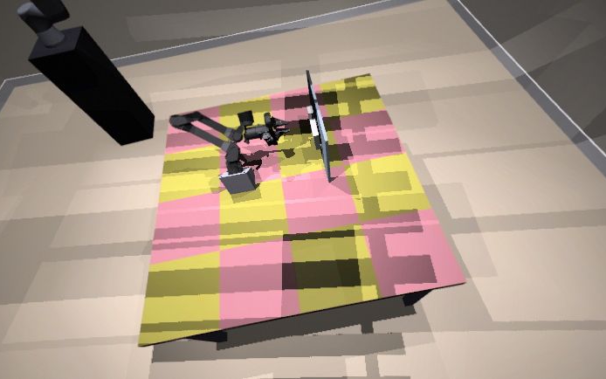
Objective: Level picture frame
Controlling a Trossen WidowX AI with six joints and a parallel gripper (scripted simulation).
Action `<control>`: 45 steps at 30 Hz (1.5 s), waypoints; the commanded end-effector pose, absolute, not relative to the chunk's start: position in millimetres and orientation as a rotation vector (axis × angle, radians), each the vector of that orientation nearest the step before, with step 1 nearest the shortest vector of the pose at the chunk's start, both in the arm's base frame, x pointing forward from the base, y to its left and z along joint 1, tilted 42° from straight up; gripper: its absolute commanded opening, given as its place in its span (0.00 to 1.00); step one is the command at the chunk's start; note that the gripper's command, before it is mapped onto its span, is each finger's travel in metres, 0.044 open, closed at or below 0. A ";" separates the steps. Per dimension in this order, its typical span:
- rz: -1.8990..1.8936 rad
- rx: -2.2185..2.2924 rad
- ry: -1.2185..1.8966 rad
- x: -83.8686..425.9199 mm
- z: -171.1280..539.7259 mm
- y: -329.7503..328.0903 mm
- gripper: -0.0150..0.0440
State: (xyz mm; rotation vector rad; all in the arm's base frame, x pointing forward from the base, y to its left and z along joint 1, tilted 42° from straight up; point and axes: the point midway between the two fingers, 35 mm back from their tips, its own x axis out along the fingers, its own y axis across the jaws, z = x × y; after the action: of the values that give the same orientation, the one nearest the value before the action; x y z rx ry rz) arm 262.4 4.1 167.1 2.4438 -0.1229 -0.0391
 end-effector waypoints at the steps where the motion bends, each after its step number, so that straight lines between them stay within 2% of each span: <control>1: -0.030 2.444 -0.126 276.2 173.1 3.4 0.69; 13: -0.007 2.454 -0.136 335.7 167.2 -3.8 0.69; 30: -0.007 2.454 -0.136 338.1 167.0 -4.1 0.69; 45: -0.005 2.454 -0.137 360.9 168.8 -6.2 0.69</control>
State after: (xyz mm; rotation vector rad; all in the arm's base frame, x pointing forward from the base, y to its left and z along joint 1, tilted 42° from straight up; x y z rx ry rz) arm 354.9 -5.2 167.2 2.4494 -0.1350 -0.0115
